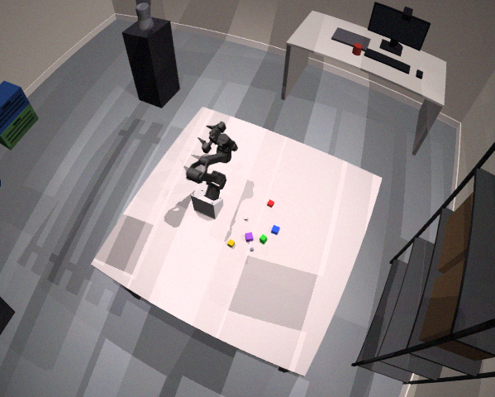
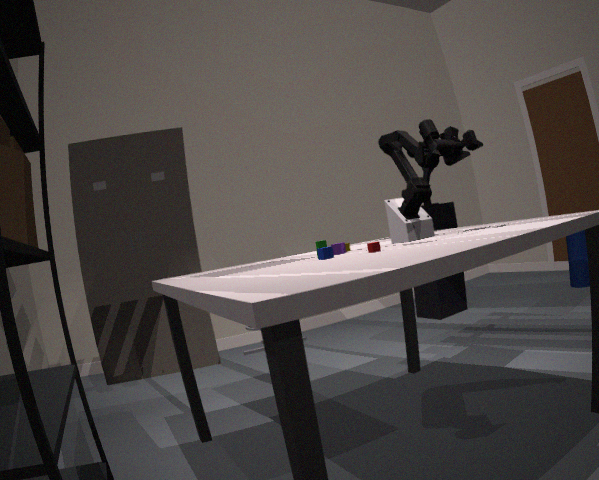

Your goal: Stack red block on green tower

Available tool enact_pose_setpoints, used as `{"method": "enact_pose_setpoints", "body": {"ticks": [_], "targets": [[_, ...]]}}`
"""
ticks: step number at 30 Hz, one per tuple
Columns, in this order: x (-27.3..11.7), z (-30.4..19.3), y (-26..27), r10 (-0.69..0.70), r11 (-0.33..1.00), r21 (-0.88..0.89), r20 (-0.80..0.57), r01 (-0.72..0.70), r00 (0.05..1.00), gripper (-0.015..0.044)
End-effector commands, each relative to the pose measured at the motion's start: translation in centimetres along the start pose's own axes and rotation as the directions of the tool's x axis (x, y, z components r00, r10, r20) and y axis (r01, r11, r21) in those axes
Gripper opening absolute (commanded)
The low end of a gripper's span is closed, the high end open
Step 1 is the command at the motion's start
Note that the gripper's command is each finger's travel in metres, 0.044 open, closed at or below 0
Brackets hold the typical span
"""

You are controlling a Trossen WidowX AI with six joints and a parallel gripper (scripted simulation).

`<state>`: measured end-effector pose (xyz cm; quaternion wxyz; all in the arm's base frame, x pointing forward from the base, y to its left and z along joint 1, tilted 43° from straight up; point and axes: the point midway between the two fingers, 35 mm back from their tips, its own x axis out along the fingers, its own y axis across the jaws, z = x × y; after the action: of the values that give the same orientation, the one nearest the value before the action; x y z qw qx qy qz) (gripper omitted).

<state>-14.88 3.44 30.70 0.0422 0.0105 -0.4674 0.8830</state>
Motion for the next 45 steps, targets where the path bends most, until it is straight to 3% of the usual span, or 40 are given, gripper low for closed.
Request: {"method": "enact_pose_setpoints", "body": {"ticks": [1, 11, 18, 25, 36, 45], "targets": [[0.0, 0.0, -0.1, -0.003, 1.0, 0.003, -0.002, 0.003, 1.0, 0.0426], [-1.5, -4.9, -6.2, -0.239, 0.931, 0.239, -0.168, 0.274, 0.956, 0.044], [-5.4, -10.4, -10.9, -0.404, 0.739, 0.4, -0.381, 0.542, 0.832, 0.044], [-11.2, -15.8, -13.6, -0.484, 0.462, 0.451, -0.594, 0.764, 0.643, 0.044], [-22.2, -21.5, -13.0, -0.436, -0.013, 0.338, -0.849, 0.941, 0.299, 0.044], [-31.0, -23.2, -9.2, -0.265, -0.415, 0.178, -0.962, 0.892, 0.069, 0.044]]}}
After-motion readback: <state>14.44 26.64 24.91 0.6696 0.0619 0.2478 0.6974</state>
